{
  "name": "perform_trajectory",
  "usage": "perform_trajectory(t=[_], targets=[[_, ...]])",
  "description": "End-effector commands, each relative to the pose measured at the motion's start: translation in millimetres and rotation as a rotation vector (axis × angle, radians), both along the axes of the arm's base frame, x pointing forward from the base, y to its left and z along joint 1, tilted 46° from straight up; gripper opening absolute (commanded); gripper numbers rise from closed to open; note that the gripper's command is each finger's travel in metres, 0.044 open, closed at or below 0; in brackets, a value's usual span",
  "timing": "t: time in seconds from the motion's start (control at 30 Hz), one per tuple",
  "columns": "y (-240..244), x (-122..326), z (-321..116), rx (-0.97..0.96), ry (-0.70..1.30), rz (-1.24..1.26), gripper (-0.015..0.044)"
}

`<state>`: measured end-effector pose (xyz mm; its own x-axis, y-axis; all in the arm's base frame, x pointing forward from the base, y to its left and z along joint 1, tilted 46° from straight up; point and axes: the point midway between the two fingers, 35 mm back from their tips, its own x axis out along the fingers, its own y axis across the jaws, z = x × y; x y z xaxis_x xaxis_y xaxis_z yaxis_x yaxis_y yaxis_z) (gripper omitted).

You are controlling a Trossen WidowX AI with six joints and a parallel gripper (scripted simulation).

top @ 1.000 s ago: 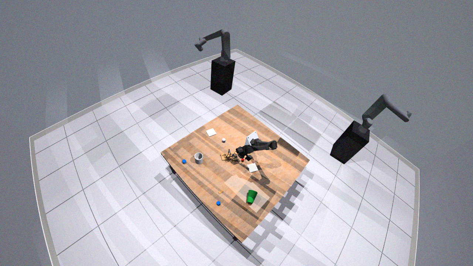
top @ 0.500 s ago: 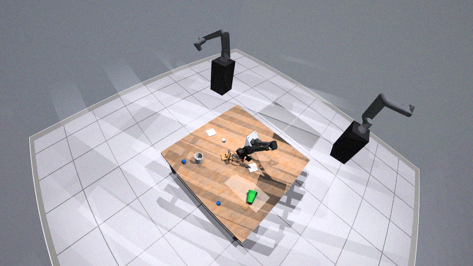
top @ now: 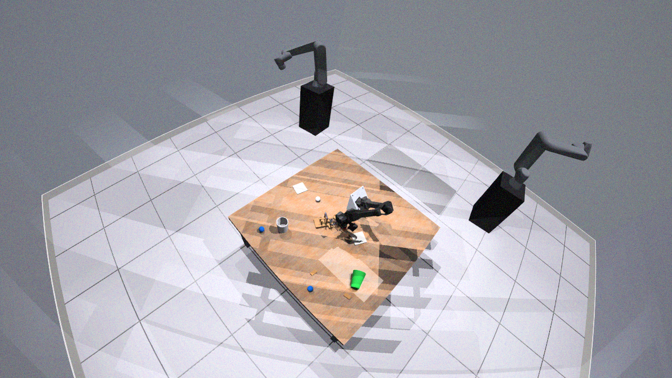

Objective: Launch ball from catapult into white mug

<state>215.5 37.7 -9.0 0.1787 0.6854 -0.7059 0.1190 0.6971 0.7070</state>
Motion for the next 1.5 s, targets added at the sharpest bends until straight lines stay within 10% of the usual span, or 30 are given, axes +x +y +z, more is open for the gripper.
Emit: perform_trajectory(t=[0.0, 0.23, 0.83, 1.47], targets=[[4.2, 0.6, -3.5, 0.006, 0.002, -0.005, 0.0300], [10.4, 1.5, -8.9, 0.009, 0.002, -0.004, 0.0300], [6.6, 3.9, -10.2, -0.015, -0.039, 0.011, 0.0004], [-48.9, -6.0, 36.6, -0.037, -0.019, 0.004, 0.0000]])
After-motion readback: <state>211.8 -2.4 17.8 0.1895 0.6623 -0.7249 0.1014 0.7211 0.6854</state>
